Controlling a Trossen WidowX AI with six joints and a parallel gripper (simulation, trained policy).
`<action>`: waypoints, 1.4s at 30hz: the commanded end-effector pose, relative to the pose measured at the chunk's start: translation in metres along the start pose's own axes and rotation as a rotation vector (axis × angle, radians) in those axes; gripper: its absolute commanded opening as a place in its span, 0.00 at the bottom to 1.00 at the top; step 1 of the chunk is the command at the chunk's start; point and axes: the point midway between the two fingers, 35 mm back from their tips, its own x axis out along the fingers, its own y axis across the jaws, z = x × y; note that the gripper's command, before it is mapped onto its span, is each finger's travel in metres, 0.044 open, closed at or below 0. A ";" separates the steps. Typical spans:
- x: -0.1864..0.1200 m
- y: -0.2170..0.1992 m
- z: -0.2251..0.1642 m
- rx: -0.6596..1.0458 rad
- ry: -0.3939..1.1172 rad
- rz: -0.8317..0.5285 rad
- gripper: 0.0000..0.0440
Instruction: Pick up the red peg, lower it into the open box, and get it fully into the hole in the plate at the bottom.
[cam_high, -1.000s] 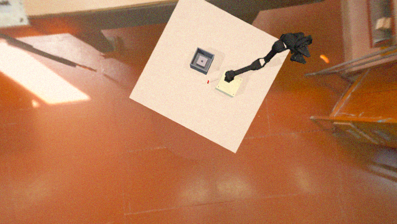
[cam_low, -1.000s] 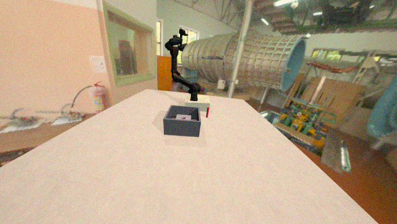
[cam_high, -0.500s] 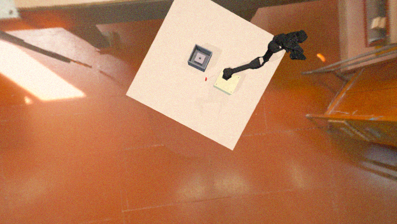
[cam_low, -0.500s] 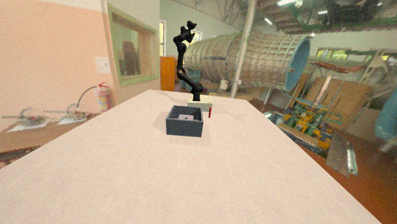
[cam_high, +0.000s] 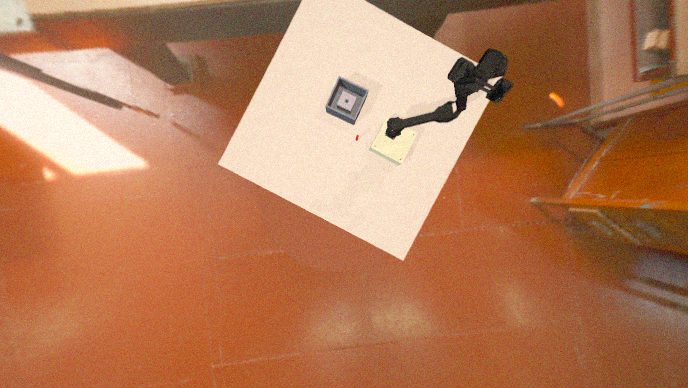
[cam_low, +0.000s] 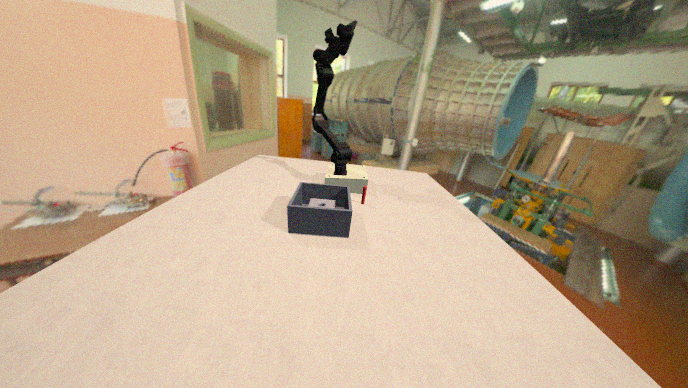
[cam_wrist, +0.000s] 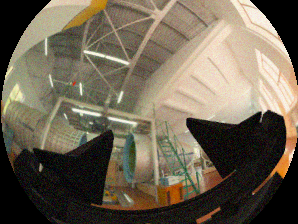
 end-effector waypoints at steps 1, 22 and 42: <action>0.007 -0.040 -0.010 0.064 -0.013 -0.126 1.00; -0.033 -0.232 -0.084 0.301 -0.047 -0.819 1.00; -0.152 -0.339 -0.186 0.494 0.108 -1.471 1.00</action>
